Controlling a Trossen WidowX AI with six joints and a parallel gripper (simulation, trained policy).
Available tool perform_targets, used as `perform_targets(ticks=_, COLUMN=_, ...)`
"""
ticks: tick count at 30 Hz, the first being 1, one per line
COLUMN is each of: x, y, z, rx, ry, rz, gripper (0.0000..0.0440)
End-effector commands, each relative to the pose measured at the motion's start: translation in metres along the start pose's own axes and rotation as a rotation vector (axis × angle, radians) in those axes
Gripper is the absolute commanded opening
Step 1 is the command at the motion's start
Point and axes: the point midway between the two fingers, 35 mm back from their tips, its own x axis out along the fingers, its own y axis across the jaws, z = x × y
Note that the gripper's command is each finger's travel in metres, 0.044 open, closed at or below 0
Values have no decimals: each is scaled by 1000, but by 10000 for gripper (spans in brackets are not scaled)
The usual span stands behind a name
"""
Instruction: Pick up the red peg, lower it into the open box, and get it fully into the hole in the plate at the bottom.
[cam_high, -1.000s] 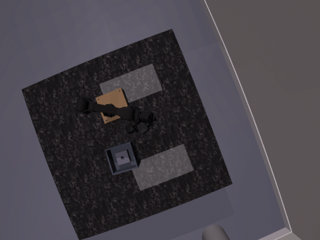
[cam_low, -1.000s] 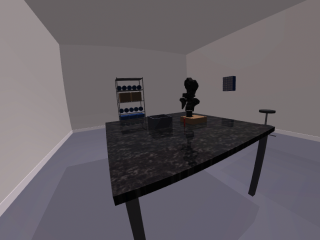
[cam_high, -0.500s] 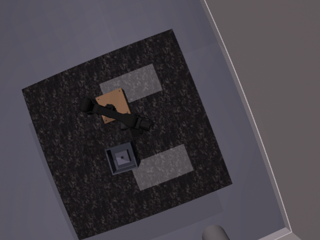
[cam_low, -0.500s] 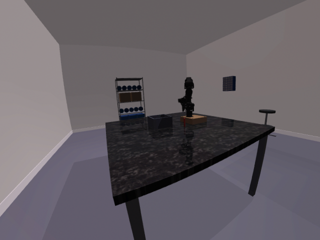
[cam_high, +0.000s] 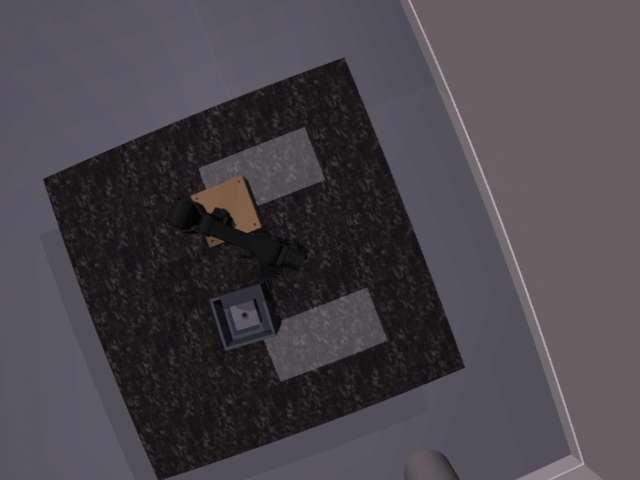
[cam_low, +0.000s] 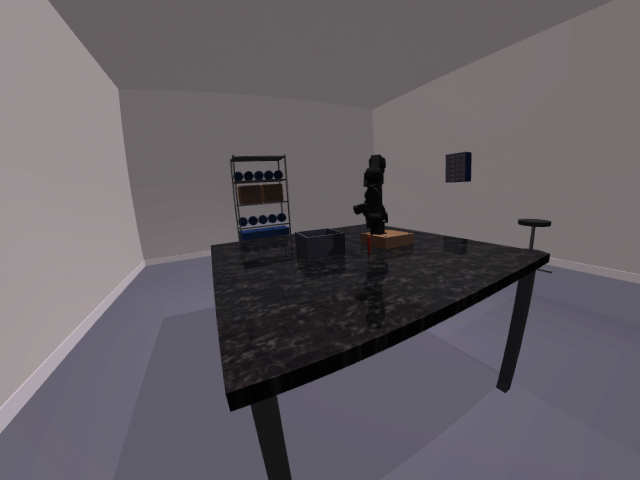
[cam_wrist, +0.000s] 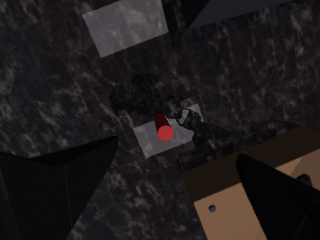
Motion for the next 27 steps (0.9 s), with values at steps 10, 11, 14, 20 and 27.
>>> perform_targets(ticks=10, x=42, y=7, z=-1, rx=49, ry=8, rz=-29, gripper=431)
perform_targets(ticks=11, x=46, y=8, z=-1, rx=51, ry=5, rz=-29, gripper=432)
perform_targets(ticks=14, x=58, y=10, z=-1, rx=55, ry=-3, rz=-26, gripper=434)
perform_targets(ticks=20, x=77, y=11, z=-2, rx=55, ry=-5, rz=-35, gripper=354)
perform_targets(ticks=27, x=91, y=9, z=-3, rx=62, ry=9, rz=-68, gripper=170)
